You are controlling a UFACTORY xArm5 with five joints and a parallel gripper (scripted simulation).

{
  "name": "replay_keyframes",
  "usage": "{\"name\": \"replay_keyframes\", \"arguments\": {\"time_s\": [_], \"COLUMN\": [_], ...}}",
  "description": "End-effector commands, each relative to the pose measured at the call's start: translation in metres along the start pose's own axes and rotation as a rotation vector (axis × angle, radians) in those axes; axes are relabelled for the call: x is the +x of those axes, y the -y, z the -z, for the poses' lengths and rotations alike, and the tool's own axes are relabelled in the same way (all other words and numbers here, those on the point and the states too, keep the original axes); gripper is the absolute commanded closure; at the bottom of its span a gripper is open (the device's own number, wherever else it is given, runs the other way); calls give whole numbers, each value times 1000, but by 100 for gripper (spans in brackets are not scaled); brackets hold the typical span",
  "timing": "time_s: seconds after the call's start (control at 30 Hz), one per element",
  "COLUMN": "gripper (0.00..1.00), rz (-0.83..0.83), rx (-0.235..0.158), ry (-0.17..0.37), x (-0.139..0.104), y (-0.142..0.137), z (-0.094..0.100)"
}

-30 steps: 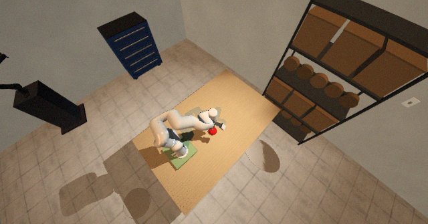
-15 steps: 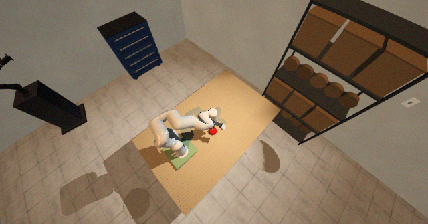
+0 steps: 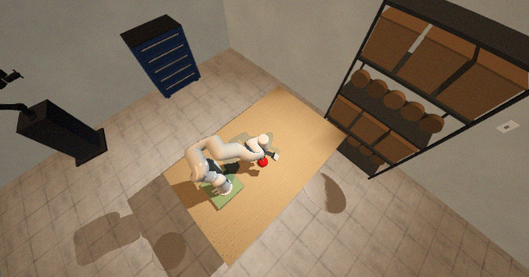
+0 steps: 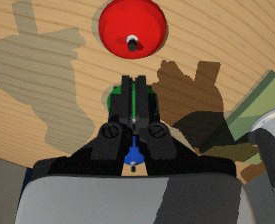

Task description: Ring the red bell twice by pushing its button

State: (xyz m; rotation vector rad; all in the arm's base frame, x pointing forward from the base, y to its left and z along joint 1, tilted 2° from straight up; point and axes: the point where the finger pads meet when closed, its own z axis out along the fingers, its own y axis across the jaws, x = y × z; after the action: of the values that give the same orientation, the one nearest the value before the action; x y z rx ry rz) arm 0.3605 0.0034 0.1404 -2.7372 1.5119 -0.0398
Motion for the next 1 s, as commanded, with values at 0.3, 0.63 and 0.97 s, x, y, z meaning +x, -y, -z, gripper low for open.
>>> {"name": "replay_keyframes", "arguments": {"time_s": [0.3, 0.63, 0.97], "gripper": [100, 100, 100], "rz": [0, 0, 0], "rx": [3, 3, 3], "ry": [-2, -2, -2], "x": [0, 0, 1], "y": [1, 1, 2], "z": [-9, -24, -41]}}
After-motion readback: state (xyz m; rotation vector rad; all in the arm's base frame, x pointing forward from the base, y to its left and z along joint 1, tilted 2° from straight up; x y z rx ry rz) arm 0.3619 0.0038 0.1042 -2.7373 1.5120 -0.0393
